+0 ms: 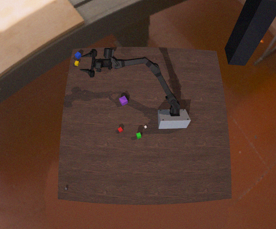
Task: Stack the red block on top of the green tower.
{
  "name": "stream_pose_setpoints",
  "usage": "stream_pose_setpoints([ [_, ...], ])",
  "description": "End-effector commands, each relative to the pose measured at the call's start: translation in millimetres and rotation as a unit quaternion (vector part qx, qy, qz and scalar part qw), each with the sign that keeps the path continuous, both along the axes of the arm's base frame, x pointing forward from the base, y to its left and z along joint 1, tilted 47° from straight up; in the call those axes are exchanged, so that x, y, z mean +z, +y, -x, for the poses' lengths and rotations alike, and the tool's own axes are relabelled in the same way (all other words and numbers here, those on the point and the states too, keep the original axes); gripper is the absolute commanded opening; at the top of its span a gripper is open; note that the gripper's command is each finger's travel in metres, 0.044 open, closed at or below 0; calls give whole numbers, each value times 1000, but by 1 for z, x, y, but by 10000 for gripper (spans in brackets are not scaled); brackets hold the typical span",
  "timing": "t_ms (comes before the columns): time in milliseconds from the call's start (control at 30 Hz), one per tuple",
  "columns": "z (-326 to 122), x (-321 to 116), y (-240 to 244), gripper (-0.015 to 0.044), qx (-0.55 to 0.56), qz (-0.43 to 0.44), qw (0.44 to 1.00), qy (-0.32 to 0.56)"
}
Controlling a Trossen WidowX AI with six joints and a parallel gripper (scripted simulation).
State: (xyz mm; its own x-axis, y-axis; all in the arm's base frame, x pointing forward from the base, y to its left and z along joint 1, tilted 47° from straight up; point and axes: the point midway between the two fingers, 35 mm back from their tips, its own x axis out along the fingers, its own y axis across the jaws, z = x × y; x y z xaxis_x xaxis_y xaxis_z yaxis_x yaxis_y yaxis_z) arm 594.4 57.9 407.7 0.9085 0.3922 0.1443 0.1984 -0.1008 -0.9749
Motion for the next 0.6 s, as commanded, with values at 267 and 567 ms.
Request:
stream_pose_setpoints([
  [267, -12, -213, 49, 440, -127, -205, 890, 388],
  [567, 56, -357, 63, 440, -348, -237, 717, 555],
])
